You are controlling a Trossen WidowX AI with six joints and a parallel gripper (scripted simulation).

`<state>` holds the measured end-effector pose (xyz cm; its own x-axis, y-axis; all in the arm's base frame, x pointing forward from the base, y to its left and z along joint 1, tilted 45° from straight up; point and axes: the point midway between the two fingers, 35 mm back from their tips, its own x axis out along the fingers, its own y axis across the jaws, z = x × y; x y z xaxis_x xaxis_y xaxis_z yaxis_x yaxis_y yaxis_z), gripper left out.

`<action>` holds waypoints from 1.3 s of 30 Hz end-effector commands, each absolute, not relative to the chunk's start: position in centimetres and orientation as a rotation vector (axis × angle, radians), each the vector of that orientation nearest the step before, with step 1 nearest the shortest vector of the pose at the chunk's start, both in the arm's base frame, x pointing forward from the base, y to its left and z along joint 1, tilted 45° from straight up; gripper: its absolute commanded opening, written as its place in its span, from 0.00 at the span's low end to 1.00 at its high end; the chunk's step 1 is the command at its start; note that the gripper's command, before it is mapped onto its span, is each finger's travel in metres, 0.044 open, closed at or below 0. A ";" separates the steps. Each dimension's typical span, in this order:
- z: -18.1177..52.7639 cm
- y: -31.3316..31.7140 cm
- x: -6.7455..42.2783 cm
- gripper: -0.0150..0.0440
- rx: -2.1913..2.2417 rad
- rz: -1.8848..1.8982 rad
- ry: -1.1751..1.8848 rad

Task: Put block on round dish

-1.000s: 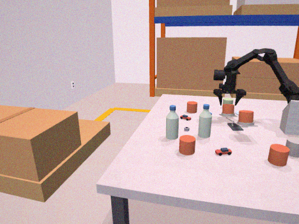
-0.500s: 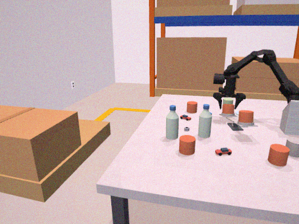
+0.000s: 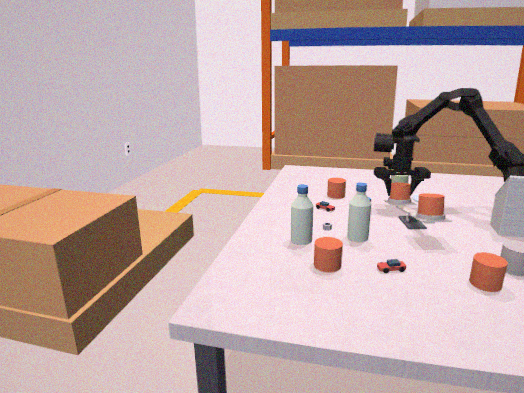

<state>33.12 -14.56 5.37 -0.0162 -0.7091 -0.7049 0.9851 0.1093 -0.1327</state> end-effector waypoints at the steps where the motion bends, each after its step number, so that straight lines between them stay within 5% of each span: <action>1: 5.2 -14.6 33.0 0.81 0.472 -1.427 0.745; 5: 5.2 -14.6 33.0 0.76 0.472 -1.427 0.745; 17: 5.9 -13.9 33.3 0.25 0.475 -1.425 0.747; 39: 7.7 -11.9 33.7 0.25 0.480 -1.423 0.751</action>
